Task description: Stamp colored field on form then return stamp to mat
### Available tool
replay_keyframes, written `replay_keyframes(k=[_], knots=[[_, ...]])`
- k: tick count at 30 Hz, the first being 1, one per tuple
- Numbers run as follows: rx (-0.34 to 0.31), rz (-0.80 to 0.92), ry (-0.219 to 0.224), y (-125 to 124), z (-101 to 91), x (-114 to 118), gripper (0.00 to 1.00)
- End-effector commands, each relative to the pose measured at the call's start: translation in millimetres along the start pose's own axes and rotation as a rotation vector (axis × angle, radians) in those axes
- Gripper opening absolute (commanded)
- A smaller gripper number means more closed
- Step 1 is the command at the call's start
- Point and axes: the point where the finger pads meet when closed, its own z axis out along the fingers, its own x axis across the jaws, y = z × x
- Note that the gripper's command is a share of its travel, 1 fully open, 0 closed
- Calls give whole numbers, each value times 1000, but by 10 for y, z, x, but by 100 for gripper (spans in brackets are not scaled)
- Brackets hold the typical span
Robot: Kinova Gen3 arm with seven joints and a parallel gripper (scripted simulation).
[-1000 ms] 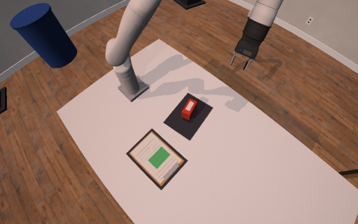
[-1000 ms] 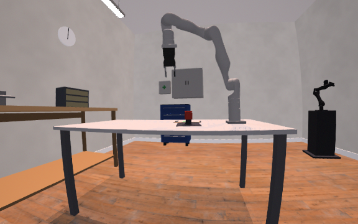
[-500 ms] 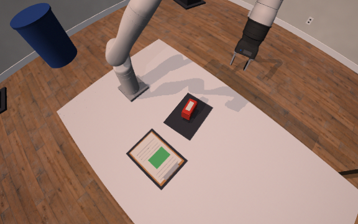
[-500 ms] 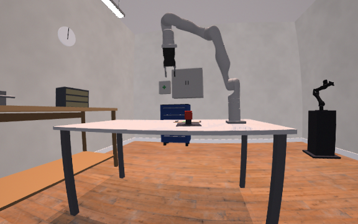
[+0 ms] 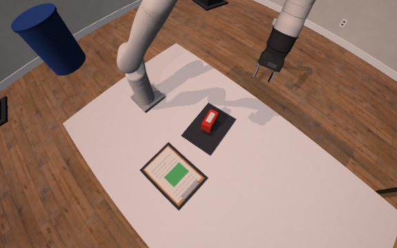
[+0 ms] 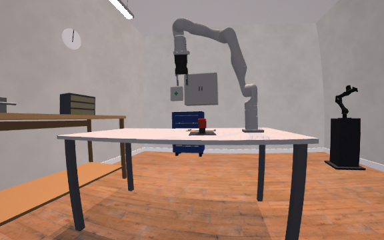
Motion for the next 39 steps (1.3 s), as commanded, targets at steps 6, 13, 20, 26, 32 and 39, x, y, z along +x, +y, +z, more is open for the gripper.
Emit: replay_keyframes(k=[6,13,20,26,32,39], knots=[[59,6,-9,208,305,-101,100],[162,13,-1,400,849,-340,100],[246,39,18,514,1308,-671,100],[296,67,36,564,1604,-960,100],[327,94,52,587,1817,-1213,100],[336,104,58,592,1884,-1301,100]])
